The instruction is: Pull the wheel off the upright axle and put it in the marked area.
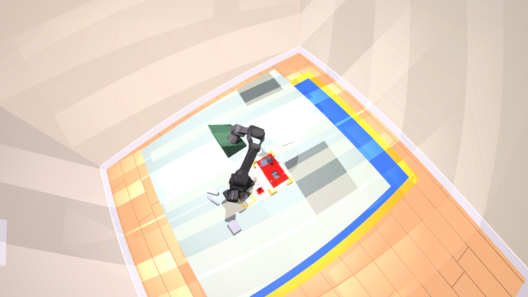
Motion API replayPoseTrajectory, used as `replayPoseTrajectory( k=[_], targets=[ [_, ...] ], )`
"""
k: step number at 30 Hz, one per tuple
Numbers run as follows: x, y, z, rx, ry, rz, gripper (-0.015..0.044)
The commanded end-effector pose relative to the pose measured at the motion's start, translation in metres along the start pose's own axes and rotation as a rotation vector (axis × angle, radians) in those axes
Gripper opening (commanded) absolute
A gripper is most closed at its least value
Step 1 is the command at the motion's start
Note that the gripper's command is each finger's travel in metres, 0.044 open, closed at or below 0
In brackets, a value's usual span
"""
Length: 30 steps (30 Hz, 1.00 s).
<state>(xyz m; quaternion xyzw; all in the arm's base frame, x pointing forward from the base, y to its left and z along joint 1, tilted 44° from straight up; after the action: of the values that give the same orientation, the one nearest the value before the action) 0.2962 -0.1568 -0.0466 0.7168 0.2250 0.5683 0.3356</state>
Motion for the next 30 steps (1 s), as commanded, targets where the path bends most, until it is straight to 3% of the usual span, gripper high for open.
replayPoseTrajectory(
  k=[1, 8, 15, 20, 25, 30],
  targets=[
    [0.000, 0.000, 0.000, 0.000, 0.000, 0.000, 0.0131],
    [0.000, 0.005, 0.001, 0.000, 0.000, 0.000, 0.0300],
    [-0.001, 0.055, 0.001, 0.005, -0.007, 0.004, 0.0300],
    [-0.001, 0.060, 0.001, 0.005, -0.008, 0.005, 0.0300],
    [0.001, 0.073, -0.026, 0.000, -0.015, 0.004, 0.0431],
    [0.010, 0.097, -0.066, 0.006, -0.013, 0.003, 0.0440]
  ],
)
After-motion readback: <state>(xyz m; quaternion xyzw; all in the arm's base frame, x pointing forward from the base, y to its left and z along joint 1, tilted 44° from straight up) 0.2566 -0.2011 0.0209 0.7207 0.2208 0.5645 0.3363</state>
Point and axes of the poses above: the point midway between the two fingers, 35 mm back from their tips, its own y axis back along the fingers, its own x axis across the jaws, z = x × y, the point moved 10 cm from there along y, back along the fingers, and after that the axes turned 13 degrees about -y, right-handed, at the moved point
